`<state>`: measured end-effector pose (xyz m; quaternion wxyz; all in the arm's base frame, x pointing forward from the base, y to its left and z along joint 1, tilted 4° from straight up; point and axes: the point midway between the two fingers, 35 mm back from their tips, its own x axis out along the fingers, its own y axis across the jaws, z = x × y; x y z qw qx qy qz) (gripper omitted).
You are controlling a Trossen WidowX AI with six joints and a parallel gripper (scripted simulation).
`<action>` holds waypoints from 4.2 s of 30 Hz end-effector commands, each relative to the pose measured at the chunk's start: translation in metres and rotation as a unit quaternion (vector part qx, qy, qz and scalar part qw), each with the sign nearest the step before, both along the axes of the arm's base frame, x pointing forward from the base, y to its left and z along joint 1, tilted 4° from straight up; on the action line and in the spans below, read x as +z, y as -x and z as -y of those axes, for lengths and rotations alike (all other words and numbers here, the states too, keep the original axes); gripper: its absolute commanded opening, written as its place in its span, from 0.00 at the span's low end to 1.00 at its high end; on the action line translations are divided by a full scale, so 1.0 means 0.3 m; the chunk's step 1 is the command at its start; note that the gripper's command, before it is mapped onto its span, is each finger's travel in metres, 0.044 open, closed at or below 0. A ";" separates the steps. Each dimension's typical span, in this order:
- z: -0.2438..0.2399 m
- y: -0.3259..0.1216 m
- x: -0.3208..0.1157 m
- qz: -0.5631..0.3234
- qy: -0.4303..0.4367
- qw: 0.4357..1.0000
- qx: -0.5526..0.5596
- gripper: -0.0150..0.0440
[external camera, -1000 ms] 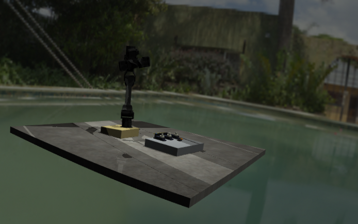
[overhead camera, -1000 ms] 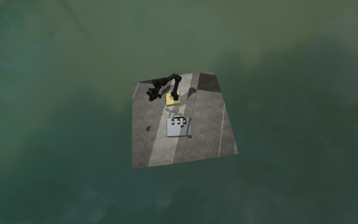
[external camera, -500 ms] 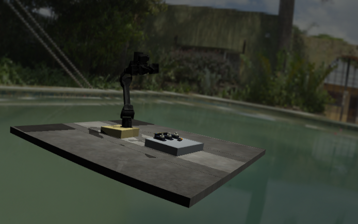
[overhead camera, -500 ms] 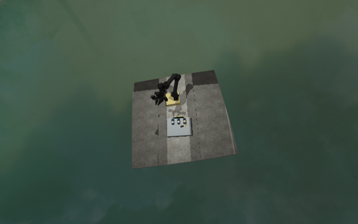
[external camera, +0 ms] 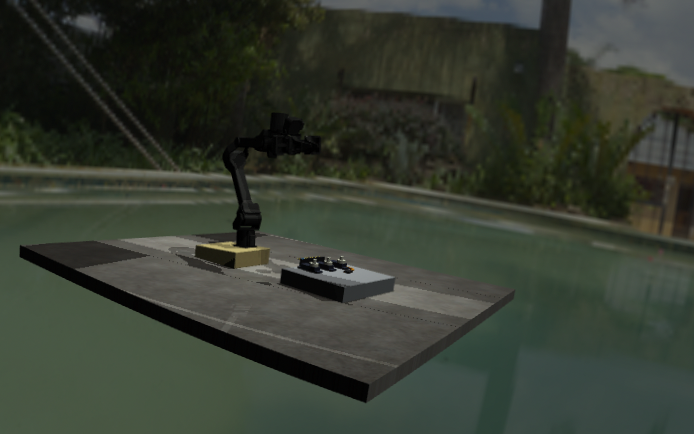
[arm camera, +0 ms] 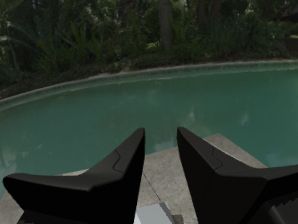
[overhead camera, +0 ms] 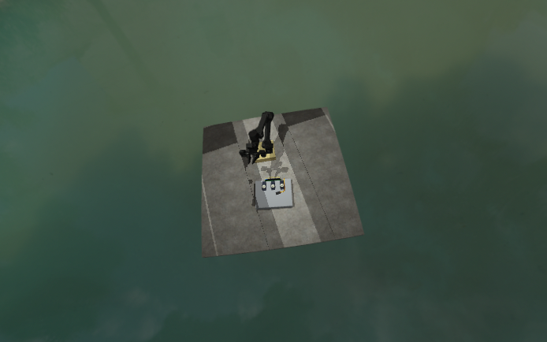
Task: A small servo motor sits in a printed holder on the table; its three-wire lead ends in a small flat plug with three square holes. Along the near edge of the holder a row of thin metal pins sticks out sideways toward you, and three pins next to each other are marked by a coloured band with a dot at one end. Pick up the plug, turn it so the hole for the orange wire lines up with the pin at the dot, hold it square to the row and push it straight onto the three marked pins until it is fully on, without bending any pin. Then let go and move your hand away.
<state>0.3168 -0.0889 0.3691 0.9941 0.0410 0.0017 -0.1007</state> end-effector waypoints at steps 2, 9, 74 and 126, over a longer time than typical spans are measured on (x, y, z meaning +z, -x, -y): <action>-0.062 -0.006 -0.030 0.006 0.012 1.000 0.020 0.45; -0.174 -0.007 -0.076 0.019 0.029 0.998 0.057 0.45; -0.480 -0.372 -0.922 -0.499 -0.462 0.684 -0.264 0.45; -0.504 -0.345 -1.066 -0.526 -0.467 0.603 -0.377 0.25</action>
